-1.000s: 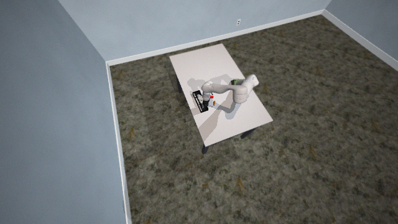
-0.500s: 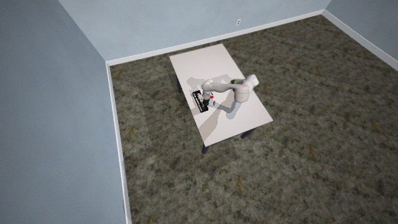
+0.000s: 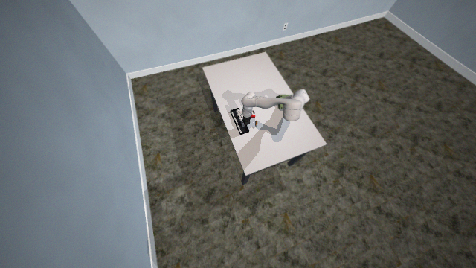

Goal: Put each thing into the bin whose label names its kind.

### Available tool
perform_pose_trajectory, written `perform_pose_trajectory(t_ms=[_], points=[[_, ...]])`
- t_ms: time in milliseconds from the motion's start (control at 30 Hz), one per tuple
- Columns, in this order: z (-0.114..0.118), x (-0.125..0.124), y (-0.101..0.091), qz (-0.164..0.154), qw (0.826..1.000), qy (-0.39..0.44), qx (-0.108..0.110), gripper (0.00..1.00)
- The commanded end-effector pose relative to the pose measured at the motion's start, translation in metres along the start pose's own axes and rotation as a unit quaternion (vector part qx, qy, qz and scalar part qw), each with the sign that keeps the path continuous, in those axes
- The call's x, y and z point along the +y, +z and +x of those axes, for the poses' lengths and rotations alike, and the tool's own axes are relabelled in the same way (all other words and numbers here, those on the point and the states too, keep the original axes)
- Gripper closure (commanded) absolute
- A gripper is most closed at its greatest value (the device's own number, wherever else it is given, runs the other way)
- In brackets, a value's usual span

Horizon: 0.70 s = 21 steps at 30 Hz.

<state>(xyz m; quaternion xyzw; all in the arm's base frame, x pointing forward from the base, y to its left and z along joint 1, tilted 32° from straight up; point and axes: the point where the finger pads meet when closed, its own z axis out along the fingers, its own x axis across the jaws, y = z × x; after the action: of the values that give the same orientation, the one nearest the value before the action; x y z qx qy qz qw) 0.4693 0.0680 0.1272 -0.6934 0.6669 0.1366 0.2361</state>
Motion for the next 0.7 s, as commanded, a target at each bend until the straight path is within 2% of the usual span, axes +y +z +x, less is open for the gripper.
perform_pose_trajectory(t_ms=[0, 233, 300, 567, 667], points=[[0.001, -0.001, -0.014, 0.001, 1.000, 0.001, 0.001, 0.69], [0.002, -0.001, -0.072, 0.001, 1.000, 0.001, 0.001, 0.69], [0.002, -0.001, -0.072, 0.001, 1.000, 0.001, 0.001, 0.69], [0.002, 0.000, -0.139, 0.001, 1.000, 0.002, 0.002, 0.69], [0.002, 0.000, -0.139, 0.001, 1.000, 0.001, 0.002, 0.69]])
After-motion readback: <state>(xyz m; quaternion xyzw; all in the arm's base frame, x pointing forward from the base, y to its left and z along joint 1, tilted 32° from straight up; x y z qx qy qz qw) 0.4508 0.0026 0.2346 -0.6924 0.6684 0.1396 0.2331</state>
